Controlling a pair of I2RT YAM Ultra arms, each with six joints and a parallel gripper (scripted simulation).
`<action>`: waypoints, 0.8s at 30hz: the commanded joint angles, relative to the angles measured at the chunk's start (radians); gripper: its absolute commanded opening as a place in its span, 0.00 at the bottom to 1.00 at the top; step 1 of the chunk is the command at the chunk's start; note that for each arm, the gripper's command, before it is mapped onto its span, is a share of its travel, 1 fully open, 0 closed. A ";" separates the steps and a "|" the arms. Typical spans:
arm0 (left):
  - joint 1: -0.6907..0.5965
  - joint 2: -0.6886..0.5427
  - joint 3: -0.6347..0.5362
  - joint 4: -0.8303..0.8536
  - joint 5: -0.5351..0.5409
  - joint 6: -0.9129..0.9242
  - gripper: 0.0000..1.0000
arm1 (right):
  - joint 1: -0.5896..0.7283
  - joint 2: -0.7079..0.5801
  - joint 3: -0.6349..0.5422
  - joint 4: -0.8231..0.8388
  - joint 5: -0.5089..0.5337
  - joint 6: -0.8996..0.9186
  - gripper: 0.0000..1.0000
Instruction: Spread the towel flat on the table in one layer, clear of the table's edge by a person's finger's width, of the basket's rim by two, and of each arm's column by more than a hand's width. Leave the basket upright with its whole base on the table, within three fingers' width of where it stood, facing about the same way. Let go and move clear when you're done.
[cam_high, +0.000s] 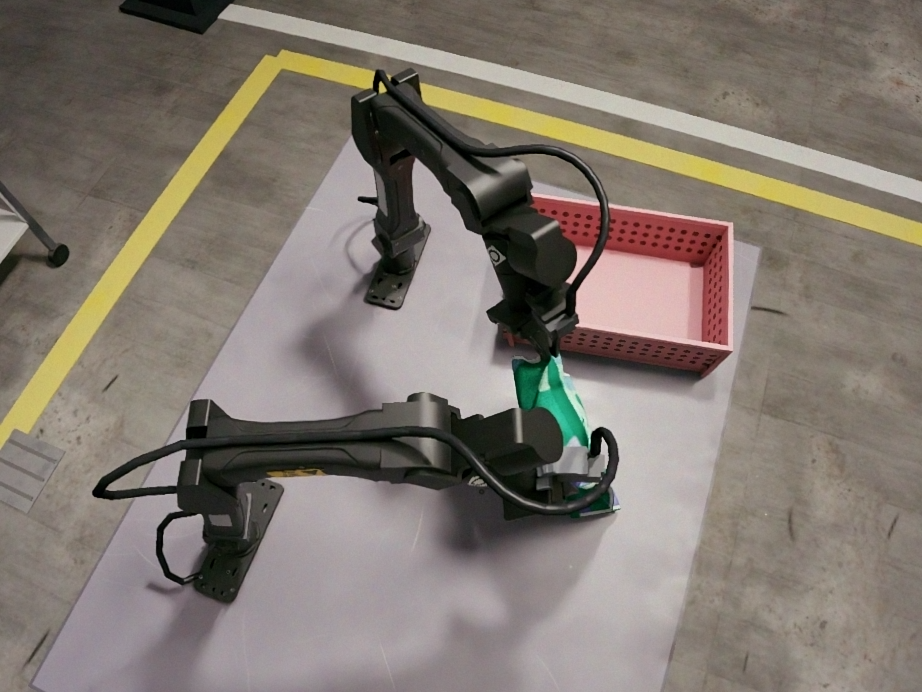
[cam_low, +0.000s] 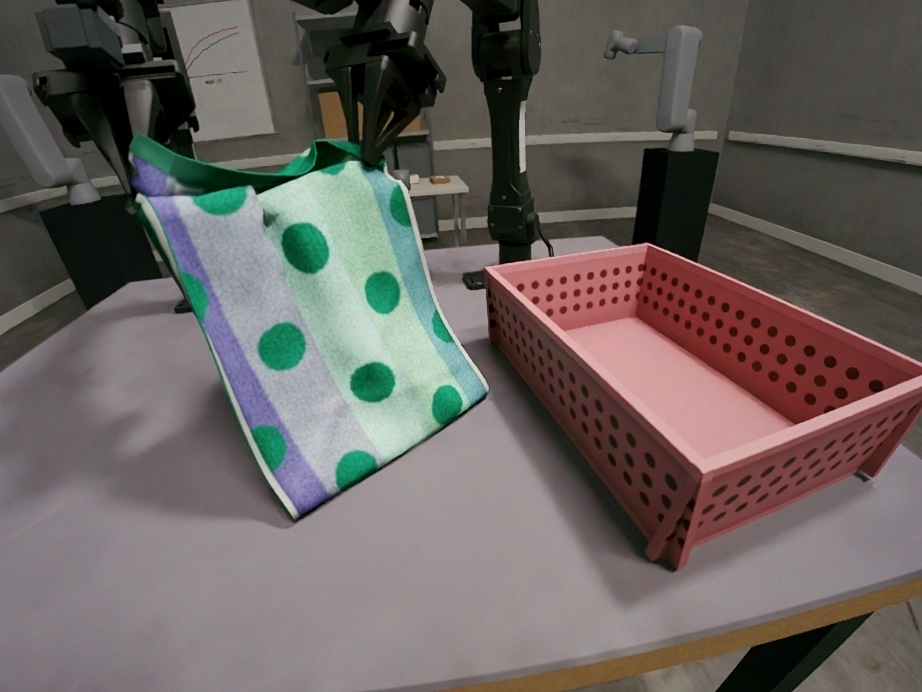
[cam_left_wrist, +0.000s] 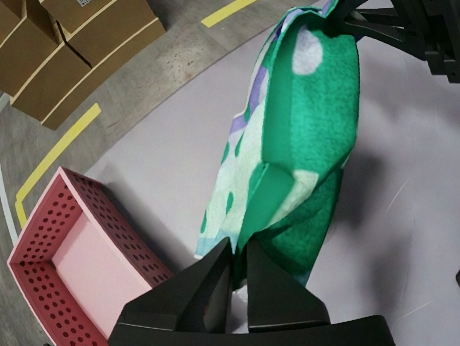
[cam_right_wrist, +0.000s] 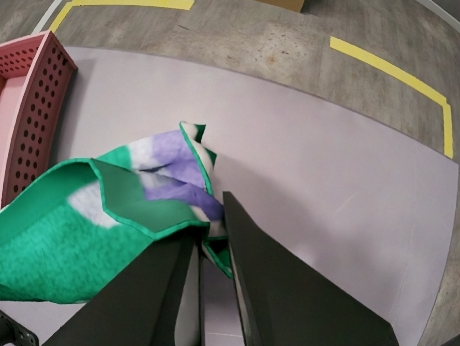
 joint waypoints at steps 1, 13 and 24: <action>-0.011 -0.035 -0.014 -0.017 0.005 -0.008 0.12 | 0.001 -0.037 0.041 -0.042 -0.004 -0.003 0.12; 0.008 -0.046 0.017 -0.020 0.004 -0.009 0.64 | -0.015 -0.042 0.043 -0.028 -0.002 -0.003 0.64; 0.050 -0.137 -0.038 -0.054 -0.001 -0.012 0.64 | -0.076 -0.072 0.052 0.007 0.002 -0.003 0.64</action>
